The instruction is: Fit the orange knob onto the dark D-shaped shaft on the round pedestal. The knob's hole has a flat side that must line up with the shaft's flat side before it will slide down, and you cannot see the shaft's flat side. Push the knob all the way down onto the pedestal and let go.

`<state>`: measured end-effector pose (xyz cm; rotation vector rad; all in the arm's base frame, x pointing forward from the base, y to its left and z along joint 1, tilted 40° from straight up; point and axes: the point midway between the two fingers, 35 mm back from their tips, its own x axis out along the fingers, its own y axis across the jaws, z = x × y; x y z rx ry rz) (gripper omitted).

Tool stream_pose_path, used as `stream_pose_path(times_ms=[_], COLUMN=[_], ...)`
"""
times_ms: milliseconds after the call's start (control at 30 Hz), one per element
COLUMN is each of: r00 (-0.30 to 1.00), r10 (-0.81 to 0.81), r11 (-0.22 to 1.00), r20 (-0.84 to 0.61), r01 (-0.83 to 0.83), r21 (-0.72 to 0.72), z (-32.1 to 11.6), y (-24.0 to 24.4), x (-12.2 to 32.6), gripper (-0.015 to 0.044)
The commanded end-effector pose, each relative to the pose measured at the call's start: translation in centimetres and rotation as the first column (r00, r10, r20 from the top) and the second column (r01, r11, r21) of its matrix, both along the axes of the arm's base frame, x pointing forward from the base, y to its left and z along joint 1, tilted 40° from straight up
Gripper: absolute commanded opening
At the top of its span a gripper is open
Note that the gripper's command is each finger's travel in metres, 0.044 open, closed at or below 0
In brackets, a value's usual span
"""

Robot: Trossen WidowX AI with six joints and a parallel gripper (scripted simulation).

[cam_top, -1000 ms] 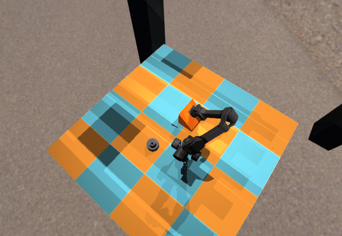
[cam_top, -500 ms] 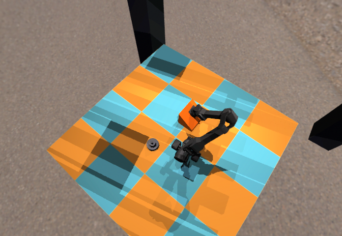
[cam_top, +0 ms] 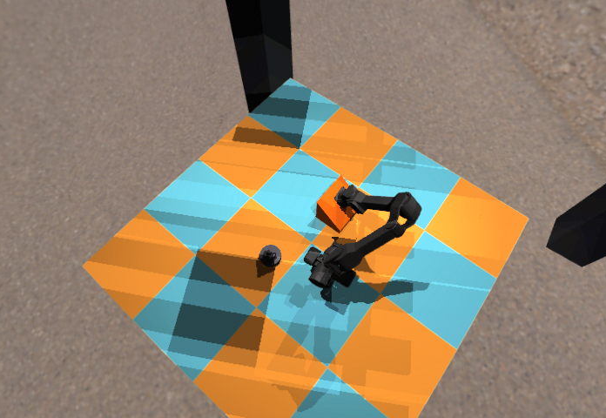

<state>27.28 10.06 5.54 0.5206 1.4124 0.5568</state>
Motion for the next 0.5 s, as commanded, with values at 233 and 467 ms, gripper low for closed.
stream_pose_path(times_ms=[233, 467], r00=[0.998, 0.999], r10=[-0.064, -0.048], r11=[0.998, 0.998], r20=[0.023, 0.015], r01=[0.064, 0.048], r21=[-0.026, -0.034], z=[1.3, 3.4], y=[-1.3, -3.4], x=[1.2, 1.2], gripper=[0.0006, 0.0000])
